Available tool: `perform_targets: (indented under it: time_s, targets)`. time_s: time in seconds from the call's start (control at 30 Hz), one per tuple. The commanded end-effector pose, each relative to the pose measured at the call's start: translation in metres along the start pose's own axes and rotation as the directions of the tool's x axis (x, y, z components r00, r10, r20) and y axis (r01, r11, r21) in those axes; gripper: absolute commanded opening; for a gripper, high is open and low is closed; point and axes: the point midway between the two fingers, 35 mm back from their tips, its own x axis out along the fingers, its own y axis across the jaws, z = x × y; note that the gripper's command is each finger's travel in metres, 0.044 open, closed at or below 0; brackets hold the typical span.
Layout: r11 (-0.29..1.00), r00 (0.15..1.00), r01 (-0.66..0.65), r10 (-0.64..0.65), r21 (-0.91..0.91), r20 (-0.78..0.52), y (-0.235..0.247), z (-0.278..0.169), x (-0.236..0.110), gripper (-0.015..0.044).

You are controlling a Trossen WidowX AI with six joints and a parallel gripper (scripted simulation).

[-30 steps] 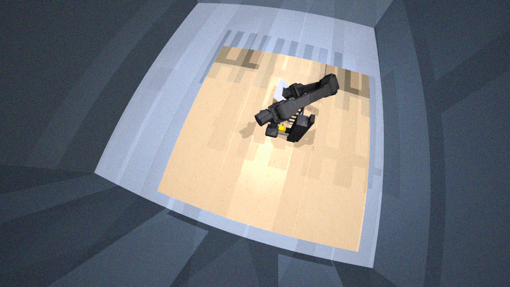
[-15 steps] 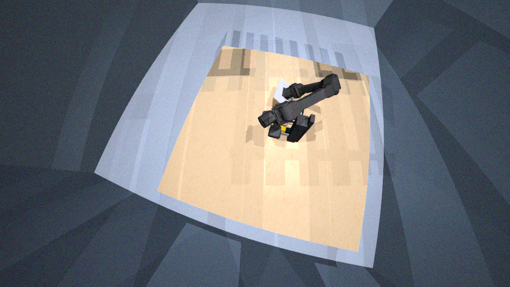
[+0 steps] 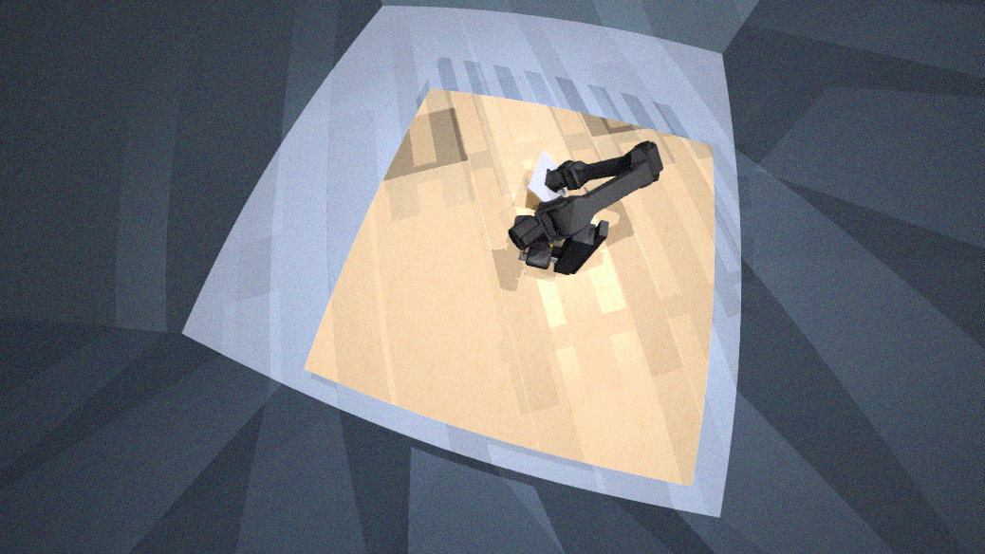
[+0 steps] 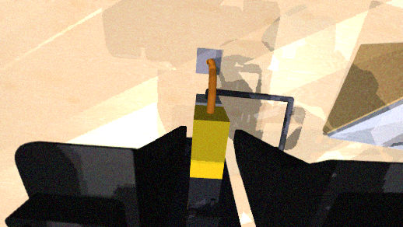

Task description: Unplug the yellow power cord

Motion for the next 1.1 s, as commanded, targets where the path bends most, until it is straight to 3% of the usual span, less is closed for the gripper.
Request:
perform_targets:
  time_s: [0.0, 0.37, 0.5, 0.77, 1.07]
  targets:
    - [1.000, 1.000, -0.003, 0.003, 0.002, -0.001, 0.000, -0.003, 0.000, 0.0160]
    - [1.000, 1.000, -0.004, 0.004, 0.002, -0.002, 0.000, -0.003, 0.011, 0.0160]
    - [1.000, 1.000, -0.001, 0.001, -0.001, 0.001, 0.000, -0.002, 0.009, 0.0055]
    - [1.000, 1.000, -0.001, 0.001, -0.001, 0.001, 0.000, -0.002, 0.009, 0.0002]
    - [1.000, 1.000, -0.002, 0.002, 0.000, 0.002, 0.001, 0.008, 0.008, 0.0000]
